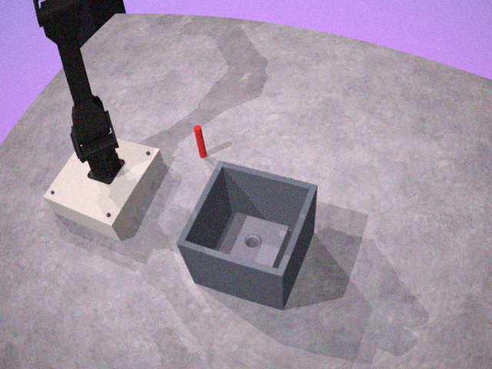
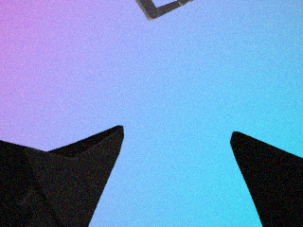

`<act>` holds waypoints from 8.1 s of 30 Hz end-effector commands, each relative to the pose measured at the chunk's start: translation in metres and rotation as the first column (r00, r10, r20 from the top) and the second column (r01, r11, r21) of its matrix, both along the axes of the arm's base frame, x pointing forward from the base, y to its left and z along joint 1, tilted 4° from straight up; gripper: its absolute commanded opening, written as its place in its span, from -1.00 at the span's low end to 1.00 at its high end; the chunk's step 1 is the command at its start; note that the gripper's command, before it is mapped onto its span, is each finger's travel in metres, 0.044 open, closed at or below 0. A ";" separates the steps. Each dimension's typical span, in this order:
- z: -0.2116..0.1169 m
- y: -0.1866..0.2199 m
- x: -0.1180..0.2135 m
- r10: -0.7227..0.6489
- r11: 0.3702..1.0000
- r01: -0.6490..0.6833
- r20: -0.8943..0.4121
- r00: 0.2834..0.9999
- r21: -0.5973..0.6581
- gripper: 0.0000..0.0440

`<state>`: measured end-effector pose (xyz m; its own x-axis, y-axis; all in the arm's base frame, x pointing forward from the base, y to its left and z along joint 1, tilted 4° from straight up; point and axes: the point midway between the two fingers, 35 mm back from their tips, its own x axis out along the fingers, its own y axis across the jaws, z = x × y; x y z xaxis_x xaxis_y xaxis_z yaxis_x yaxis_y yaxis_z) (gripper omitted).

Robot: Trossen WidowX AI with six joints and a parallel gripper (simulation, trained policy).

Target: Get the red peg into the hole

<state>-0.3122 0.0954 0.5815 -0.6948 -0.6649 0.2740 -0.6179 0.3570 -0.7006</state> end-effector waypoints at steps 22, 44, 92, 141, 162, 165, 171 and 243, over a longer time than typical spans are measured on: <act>0.000 0.122 0.036 -0.141 0.744 0.282 0.271 0.952 -0.606 1.00; -0.032 0.239 0.112 -0.141 0.077 0.358 0.346 0.928 -0.930 1.00; -0.212 0.335 0.386 -0.566 -0.812 -0.545 0.052 0.823 -0.206 1.00; -0.398 0.121 0.522 -0.953 0.288 -0.517 0.295 -0.071 0.806 1.00; -0.454 0.049 0.467 -0.758 0.612 0.015 0.592 -0.273 0.790 1.00; -0.460 0.044 0.461 -0.731 0.636 0.054 0.624 -0.276 0.769 1.00; -0.474 0.037 0.456 -0.687 0.672 0.103 0.669 -0.283 0.733 1.00; -0.429 0.024 0.539 -0.710 0.563 -0.090 0.425 -0.562 0.821 -1.00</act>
